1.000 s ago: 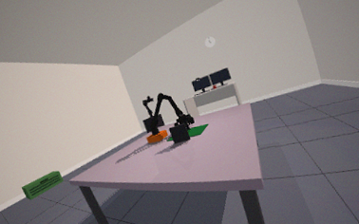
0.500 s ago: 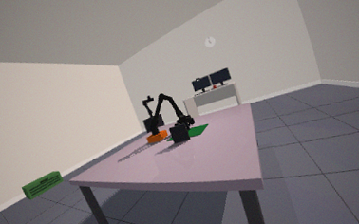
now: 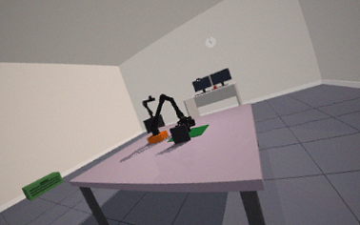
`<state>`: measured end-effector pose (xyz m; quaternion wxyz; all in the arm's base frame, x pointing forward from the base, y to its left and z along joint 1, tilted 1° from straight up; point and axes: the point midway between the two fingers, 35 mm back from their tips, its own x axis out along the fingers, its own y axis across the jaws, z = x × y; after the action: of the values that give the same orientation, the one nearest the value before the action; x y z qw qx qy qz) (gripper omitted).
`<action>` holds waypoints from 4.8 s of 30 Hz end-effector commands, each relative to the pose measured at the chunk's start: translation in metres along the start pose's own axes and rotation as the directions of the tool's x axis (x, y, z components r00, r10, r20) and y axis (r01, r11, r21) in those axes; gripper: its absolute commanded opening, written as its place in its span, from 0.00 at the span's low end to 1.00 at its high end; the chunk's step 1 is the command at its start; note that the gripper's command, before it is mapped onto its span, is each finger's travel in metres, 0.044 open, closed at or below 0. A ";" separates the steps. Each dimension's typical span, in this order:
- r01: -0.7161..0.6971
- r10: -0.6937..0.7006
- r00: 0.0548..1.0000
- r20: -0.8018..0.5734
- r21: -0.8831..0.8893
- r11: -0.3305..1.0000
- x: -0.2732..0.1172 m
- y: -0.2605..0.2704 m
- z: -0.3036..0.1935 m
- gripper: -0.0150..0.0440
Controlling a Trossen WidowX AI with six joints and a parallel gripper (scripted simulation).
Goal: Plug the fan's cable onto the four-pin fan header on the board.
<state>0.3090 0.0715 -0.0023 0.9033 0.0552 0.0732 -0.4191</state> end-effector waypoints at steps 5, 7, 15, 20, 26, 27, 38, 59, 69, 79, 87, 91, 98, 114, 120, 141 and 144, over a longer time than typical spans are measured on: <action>0.000 0.000 1.000 0.000 0.000 1.000 0.000 0.000 0.000 0.25; 0.000 0.000 1.000 0.000 0.000 1.000 0.000 0.000 0.000 0.25; 0.000 0.000 1.000 0.000 0.000 1.000 0.000 0.000 0.000 0.25; 0.000 0.000 1.000 0.000 0.000 1.000 0.000 0.000 0.000 0.25; 0.000 0.000 1.000 0.000 0.000 1.000 0.000 0.000 0.000 0.25; 0.000 0.000 1.000 0.000 0.000 1.000 0.000 0.000 0.000 0.25; 0.000 0.000 1.000 0.000 0.000 1.000 0.000 0.000 0.000 0.25; 0.000 0.000 1.000 0.000 0.000 1.000 0.000 0.000 0.000 0.49; 0.000 0.000 1.000 0.000 0.000 1.000 0.000 0.000 0.000 0.49; -0.010 0.010 1.000 -0.017 -0.001 1.000 -0.009 0.002 -0.002 0.49; -0.019 0.019 0.999 -0.041 -0.003 1.000 -0.025 0.003 -0.002 0.49; -0.020 0.020 0.999 -0.050 -0.004 1.000 -0.033 0.004 0.000 0.49; -0.019 0.019 0.998 -0.057 -0.005 1.000 -0.048 0.003 0.004 0.49; -0.005 0.005 0.999 -0.037 -0.005 1.000 -0.083 0.000 0.026 0.49; 0.000 0.000 1.000 -0.014 -0.001 1.000 -0.097 0.000 0.038 0.49; 0.294 -0.314 0.905 -0.288 -0.111 0.949 -0.077 -0.026 0.049 1.00; 0.321 -0.348 0.872 -0.344 -0.134 0.938 -0.075 -0.028 0.049 1.00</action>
<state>0.2440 0.1047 0.0566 0.8088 0.0708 0.2273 -0.5377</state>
